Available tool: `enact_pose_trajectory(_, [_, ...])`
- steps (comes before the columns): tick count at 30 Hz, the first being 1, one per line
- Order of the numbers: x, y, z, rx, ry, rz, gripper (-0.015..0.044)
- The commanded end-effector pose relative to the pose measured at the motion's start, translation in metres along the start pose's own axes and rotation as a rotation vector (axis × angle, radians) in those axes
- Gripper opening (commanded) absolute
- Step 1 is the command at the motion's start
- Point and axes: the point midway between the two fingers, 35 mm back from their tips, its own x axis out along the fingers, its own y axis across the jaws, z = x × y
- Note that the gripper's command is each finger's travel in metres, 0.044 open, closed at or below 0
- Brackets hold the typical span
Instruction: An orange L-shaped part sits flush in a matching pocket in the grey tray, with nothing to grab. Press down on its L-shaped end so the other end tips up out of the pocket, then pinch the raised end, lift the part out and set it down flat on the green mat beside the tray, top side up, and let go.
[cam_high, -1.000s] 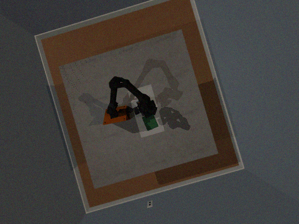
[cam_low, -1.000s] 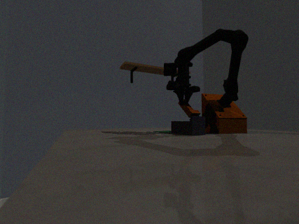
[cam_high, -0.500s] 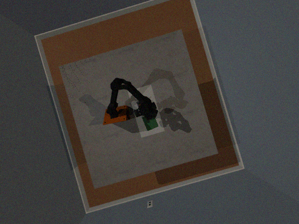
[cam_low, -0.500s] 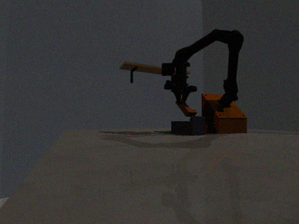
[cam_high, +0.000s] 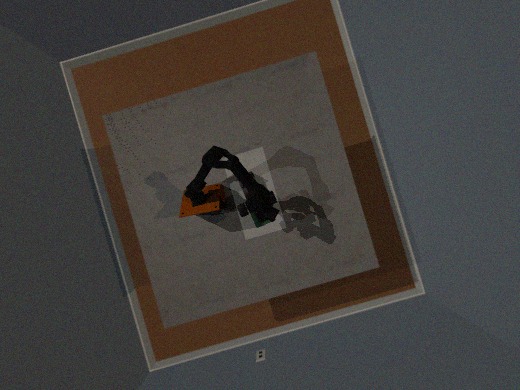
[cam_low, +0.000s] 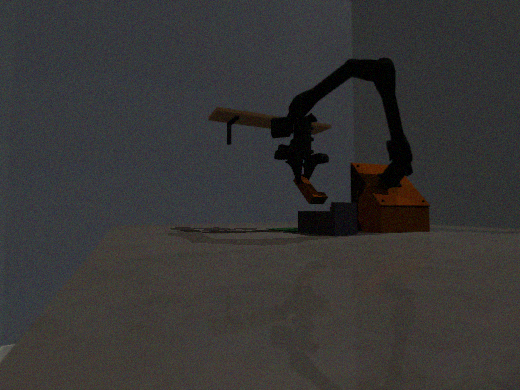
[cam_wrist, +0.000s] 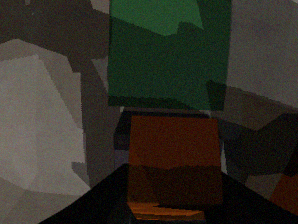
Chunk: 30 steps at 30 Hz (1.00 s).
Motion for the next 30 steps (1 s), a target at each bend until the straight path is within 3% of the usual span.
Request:
enact_pose_trajectory(1, [0.002, -0.002, 0.019, -0.002, -0.001, -0.009, 0.0])
enact_pose_trajectory(15, [0.001, -0.007, 0.079, -0.003, -0.005, -0.008, 0.0])
enact_pose_trajectory(30, [0.016, -0.007, 0.08, -0.003, -0.004, -0.008, 0.0])
